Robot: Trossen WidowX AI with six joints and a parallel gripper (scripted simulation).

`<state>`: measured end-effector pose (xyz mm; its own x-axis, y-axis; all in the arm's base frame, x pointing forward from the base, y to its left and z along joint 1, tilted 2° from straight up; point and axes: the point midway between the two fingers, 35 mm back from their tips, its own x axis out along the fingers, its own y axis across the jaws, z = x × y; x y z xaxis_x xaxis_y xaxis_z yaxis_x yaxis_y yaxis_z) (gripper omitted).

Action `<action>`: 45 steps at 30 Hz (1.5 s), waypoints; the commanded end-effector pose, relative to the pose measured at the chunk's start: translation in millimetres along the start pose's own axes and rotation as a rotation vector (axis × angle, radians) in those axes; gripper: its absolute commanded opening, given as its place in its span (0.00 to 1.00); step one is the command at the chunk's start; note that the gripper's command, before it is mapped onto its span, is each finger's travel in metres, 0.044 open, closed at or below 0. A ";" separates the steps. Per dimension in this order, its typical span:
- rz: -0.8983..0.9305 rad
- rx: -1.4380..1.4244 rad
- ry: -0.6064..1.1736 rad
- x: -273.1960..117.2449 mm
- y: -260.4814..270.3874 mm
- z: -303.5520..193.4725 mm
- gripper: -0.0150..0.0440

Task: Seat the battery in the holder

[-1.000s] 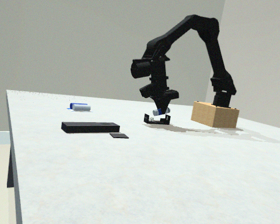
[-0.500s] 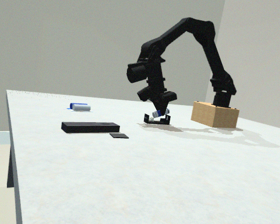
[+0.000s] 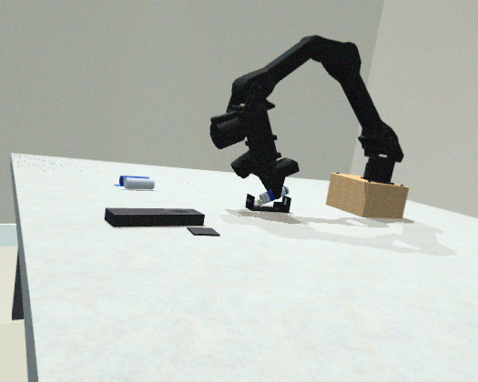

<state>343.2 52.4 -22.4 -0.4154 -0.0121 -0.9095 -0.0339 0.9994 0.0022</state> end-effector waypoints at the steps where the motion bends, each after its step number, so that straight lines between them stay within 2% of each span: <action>1: 0.004 -0.004 0.024 1.3 0.5 1.1 0.40; 11: -0.002 -0.004 0.075 3.7 0.6 3.3 0.40; 45: -0.007 -0.005 0.077 -1.1 0.7 18.7 0.40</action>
<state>356.9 53.9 -28.3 -0.4911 -0.0197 -0.8709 -0.0369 0.9993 -0.0018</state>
